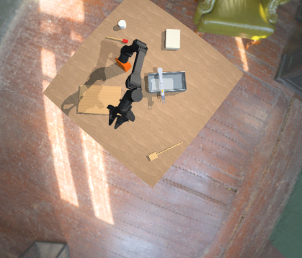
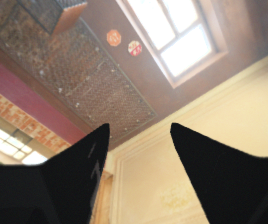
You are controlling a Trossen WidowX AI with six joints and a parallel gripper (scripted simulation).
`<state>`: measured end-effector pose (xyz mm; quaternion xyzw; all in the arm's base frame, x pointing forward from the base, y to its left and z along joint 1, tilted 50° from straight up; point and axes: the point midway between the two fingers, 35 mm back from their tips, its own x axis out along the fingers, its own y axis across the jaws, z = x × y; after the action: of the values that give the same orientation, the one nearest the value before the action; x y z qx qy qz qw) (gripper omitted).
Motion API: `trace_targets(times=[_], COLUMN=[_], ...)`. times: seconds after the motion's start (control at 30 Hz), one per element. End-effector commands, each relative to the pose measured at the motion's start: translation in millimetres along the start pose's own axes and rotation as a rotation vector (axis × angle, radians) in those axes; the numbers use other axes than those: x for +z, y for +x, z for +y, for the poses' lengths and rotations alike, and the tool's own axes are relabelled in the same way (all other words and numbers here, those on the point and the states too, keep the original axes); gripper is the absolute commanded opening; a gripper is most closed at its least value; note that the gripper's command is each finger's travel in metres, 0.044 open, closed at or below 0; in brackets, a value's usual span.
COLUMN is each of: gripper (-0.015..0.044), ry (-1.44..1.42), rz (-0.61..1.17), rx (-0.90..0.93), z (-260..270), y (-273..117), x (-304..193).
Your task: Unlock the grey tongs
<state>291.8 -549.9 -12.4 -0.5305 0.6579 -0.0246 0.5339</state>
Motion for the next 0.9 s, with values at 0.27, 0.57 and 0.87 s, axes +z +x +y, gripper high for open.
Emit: trace_targets(times=[0.27,0.57,0.87], gripper=[0.026,0.026,0.026], ry=[0.482,0.791,1.051], rz=[-0.364,-0.421,-0.245], rx=[0.296,0.672,1.08], z=[-11,7,40], y=[-98,-198,-310], x=[154,237,286])
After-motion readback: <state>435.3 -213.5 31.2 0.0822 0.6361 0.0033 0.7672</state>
